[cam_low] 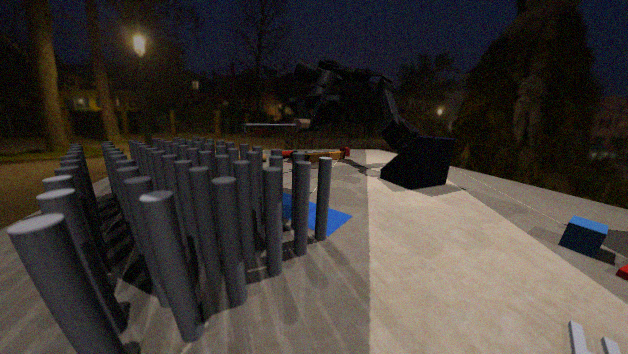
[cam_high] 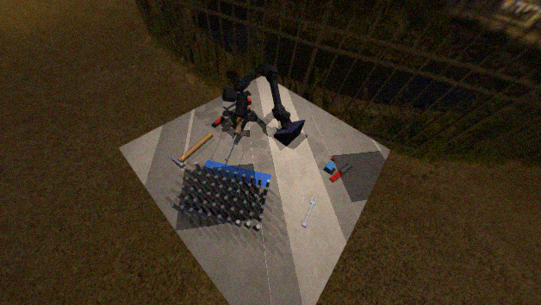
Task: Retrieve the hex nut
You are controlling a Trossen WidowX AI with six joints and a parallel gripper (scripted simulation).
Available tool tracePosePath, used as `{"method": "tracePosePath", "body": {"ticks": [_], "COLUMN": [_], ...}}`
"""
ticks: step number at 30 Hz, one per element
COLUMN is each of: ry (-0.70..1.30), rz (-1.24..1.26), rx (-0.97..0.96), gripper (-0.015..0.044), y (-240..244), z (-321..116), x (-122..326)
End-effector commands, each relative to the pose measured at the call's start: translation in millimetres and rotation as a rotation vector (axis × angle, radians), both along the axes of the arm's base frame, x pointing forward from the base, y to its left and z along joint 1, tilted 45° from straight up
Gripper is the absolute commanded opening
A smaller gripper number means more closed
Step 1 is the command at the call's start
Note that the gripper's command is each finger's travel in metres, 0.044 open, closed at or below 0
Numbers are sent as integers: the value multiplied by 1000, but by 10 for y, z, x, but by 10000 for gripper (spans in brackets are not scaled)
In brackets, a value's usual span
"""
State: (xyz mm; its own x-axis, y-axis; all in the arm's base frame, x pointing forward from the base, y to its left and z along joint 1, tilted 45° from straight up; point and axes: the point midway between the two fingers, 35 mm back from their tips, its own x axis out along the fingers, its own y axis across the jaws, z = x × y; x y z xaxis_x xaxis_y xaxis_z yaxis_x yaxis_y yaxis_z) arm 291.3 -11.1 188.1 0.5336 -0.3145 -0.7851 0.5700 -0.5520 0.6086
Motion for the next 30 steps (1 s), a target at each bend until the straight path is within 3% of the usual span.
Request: {"method": "tracePosePath", "body": {"ticks": [1, 8, 30], "ry": [-18, 25, 309], "rz": [2, 46, 405], "rx": [0, -11, -59], "gripper": [0, 0, 0], "y": [166, 184, 1059], "z": [216, 88, -276], "x": [-27, 17, 395]}}
